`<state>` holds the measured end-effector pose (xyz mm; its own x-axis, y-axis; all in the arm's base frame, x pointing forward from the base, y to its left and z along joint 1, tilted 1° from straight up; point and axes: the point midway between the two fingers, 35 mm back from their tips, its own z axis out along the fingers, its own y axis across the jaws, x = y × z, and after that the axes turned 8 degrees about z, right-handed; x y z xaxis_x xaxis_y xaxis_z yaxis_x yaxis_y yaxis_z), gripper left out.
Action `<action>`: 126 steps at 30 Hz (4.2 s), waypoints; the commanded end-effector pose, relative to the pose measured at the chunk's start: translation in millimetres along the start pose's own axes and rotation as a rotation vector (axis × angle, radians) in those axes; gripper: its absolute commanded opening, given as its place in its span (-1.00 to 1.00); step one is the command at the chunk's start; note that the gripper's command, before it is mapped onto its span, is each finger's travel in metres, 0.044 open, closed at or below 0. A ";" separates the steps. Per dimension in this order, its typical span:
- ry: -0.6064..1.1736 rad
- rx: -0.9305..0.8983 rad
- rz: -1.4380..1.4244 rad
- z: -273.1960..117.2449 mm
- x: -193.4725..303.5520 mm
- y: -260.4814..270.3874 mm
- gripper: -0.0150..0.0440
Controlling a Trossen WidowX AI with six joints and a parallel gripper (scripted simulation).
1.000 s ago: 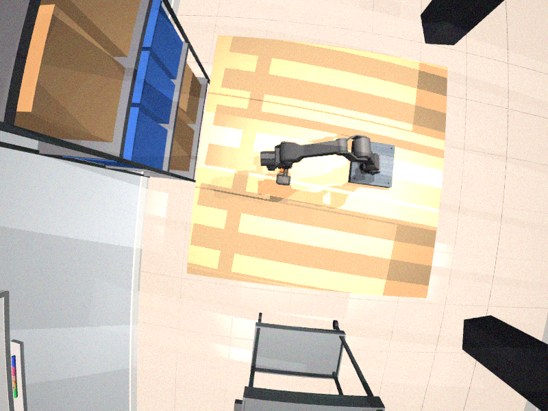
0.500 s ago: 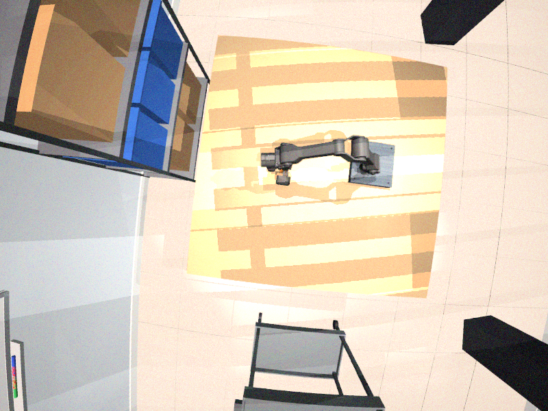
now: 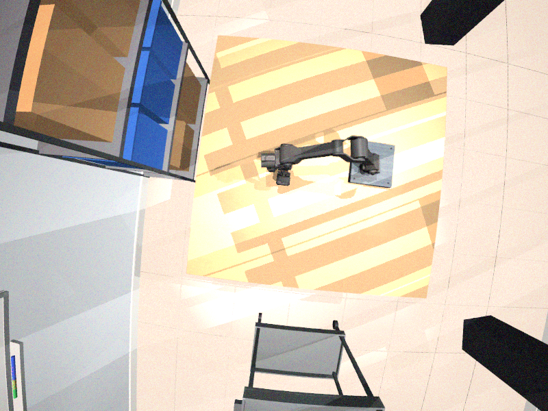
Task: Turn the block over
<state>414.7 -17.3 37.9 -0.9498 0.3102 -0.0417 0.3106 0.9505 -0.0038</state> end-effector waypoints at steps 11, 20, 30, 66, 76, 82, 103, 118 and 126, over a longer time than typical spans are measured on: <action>0.005 -0.004 -0.003 1.7 1.2 0.2 -0.25; 0.005 -0.004 -0.003 -19.6 0.7 0.3 -0.49; -0.029 -0.008 -0.005 -26.7 -0.2 0.5 -0.49; -0.505 -0.076 -0.002 -19.3 5.5 -0.3 -0.49; -0.597 -0.089 -0.006 -6.8 -1.2 2.1 -0.49; -0.694 -0.102 -0.008 3.7 -5.1 3.6 -0.49; -1.018 -0.149 -0.001 12.6 7.7 -0.5 -0.49; -1.052 -0.154 -0.001 9.6 8.4 -0.7 -0.49; -1.052 -0.154 -0.001 9.6 8.4 -0.7 -0.22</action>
<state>407.6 -14.9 28.2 -0.4167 0.2131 -0.8837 0.2299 0.9652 0.1243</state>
